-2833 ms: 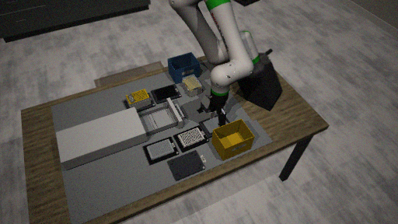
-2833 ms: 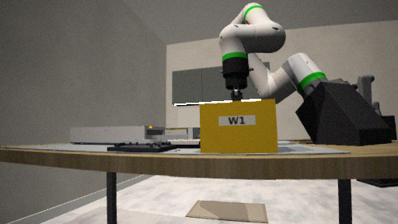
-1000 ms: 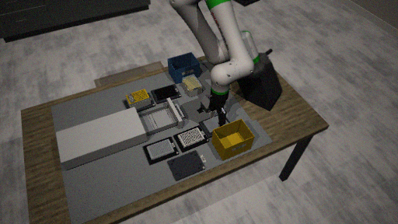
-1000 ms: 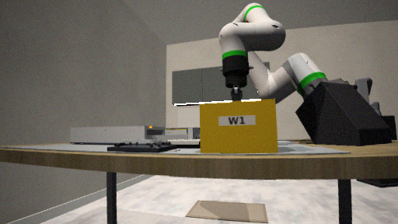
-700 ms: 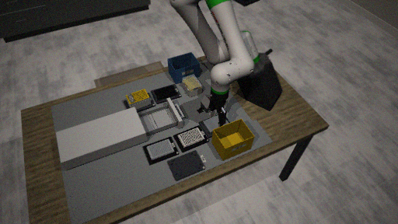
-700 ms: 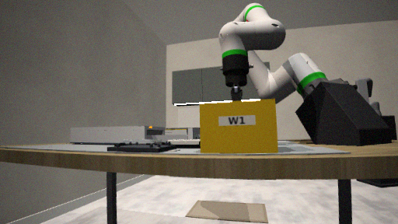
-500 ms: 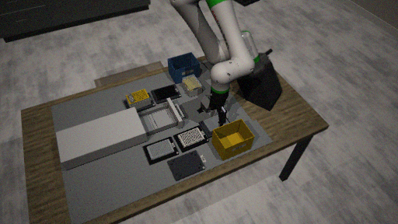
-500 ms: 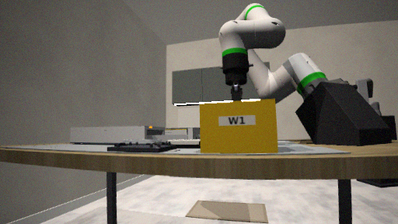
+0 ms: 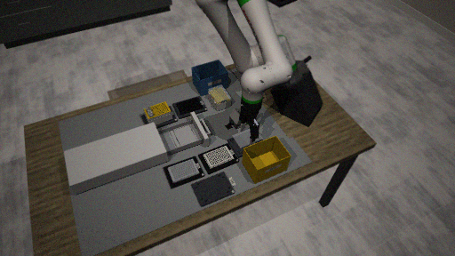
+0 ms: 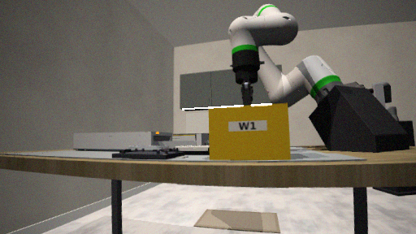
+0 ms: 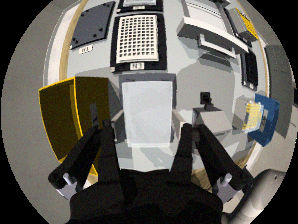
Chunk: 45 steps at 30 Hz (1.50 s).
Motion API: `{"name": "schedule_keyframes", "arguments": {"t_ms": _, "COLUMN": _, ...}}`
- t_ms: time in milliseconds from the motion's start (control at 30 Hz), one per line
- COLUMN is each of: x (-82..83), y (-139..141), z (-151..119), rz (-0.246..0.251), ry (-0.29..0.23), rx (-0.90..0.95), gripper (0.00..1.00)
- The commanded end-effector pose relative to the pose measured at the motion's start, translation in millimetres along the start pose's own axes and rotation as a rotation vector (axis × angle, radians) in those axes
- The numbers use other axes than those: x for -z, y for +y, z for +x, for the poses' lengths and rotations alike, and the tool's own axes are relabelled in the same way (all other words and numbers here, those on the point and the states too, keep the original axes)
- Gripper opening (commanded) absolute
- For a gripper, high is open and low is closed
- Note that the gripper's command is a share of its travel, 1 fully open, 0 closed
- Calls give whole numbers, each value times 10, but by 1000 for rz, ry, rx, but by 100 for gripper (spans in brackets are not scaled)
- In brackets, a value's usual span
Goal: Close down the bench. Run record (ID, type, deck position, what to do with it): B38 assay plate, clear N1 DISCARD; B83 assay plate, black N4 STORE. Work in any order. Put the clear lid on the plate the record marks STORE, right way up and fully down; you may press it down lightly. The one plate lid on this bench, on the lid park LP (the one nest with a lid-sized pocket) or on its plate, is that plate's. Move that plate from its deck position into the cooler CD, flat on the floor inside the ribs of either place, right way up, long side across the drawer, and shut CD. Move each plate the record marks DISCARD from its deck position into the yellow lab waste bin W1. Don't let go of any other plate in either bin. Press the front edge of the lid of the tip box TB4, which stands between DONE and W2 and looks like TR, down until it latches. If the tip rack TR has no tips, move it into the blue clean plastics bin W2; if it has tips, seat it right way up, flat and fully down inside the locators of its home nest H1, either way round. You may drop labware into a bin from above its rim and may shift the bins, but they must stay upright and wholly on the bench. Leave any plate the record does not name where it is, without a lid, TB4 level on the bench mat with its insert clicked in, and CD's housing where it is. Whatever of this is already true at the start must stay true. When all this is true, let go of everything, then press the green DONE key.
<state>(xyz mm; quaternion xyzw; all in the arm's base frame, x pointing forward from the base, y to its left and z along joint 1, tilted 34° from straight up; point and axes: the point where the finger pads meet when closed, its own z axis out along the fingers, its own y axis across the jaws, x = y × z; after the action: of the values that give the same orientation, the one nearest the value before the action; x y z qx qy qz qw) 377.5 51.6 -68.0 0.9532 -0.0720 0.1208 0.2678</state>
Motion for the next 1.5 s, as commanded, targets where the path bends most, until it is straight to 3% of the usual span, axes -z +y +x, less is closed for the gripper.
{"name": "schedule_keyframes", "arguments": {"t_ms": 0, "x": 19, "y": -2, "z": 1, "rz": 0, "ry": 0, "rx": 0, "gripper": 0}}
{"name": "schedule_keyframes", "arguments": {"t_ms": 1467, "x": 553, "y": -2, "z": 1, "rz": 0, "ry": 0, "rx": 0, "gripper": 0}}
